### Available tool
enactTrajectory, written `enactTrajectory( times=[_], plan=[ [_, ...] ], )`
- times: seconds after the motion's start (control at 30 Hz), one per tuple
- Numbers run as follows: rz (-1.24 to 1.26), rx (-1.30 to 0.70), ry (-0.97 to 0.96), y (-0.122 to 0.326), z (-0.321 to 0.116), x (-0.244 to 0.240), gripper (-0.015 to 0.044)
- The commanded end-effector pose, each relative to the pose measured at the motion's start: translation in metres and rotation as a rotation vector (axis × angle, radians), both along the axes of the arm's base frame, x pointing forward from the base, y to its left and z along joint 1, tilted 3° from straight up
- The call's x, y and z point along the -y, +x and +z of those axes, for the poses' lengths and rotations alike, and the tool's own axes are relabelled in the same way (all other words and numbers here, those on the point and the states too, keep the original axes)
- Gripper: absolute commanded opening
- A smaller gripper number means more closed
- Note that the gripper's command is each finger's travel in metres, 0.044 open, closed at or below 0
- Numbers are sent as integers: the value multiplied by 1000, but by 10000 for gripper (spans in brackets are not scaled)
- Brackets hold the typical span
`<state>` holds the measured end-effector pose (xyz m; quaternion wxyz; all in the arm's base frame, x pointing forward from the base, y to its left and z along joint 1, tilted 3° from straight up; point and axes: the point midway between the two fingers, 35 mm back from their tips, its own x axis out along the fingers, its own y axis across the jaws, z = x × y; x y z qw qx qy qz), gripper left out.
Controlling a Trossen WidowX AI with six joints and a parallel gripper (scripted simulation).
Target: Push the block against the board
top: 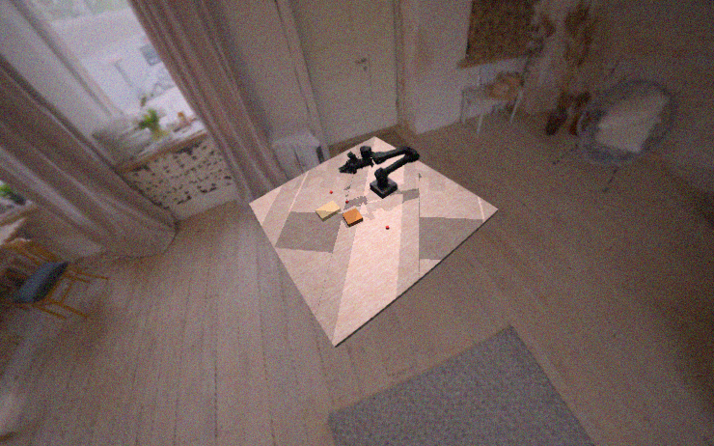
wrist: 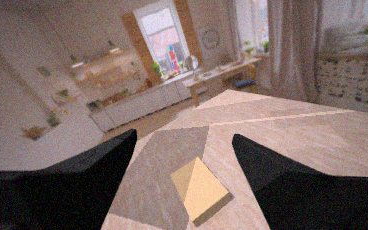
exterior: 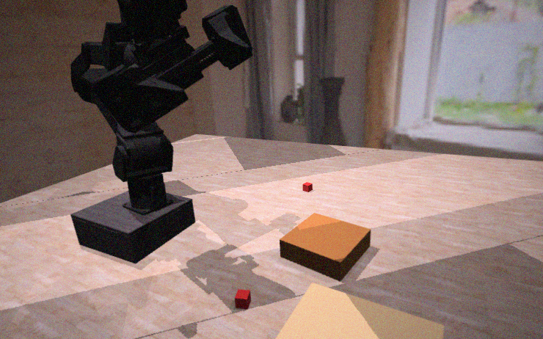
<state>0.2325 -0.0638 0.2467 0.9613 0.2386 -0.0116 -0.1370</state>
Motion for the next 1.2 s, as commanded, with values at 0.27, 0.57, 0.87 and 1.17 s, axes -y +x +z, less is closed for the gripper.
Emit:
enactTrajectory(
  times=[0.27,0.57,0.87,1.17],
  plan=[
    [68,-171,21,16,-24,-13,164],
    [185,-452,35,32,-66,-38,0],
    [304,-736,27,35,-107,-65,0],
    [419,-1016,-5,27,-144,-92,0]
  ],
)
